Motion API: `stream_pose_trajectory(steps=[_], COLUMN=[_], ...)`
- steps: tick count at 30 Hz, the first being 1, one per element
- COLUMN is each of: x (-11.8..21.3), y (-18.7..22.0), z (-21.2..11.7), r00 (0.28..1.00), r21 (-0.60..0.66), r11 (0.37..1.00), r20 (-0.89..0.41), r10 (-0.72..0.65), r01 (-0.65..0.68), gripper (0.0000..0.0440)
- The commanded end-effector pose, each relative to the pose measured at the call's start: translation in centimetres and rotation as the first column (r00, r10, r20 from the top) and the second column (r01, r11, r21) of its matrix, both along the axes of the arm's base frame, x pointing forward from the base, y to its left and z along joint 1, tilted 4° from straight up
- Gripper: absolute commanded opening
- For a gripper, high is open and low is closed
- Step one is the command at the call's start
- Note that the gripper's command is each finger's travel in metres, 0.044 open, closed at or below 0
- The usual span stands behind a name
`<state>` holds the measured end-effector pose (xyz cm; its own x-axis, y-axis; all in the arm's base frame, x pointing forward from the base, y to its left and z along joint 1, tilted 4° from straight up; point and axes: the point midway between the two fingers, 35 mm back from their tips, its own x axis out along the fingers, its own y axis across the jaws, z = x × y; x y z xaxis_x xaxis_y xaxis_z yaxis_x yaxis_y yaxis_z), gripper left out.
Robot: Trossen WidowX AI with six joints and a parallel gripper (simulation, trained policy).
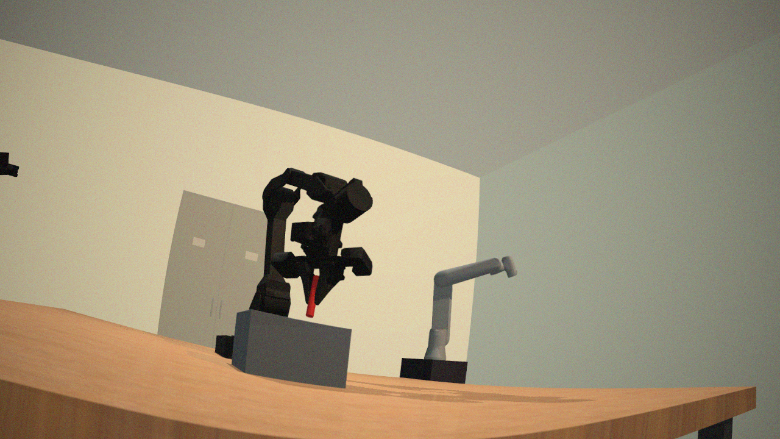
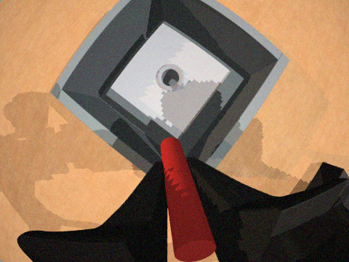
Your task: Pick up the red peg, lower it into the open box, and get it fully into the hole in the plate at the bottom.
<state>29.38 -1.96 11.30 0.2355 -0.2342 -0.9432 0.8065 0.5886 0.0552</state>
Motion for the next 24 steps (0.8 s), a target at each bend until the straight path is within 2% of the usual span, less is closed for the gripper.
stream_pose_trajectory(steps=[1,14,22,24], x=[0.9,2.9,3.5,3.6], y=[-1.0,-4.4,-5.4,-5.5], z=[-0.1,-1.7,-3.9,-4.5], r00=[1.0,0.997,0.996,0.996], r21=[0.005,0.035,0.055,0.056], r11=[1.0,0.997,0.995,0.995], r20=[0.007,0.002,-0.033,-0.047], r10=[-0.014,-0.073,-0.081,-0.077], r01=[0.014,0.073,0.082,0.079], gripper=[0.0,0.0006,0.0001,0.0013])
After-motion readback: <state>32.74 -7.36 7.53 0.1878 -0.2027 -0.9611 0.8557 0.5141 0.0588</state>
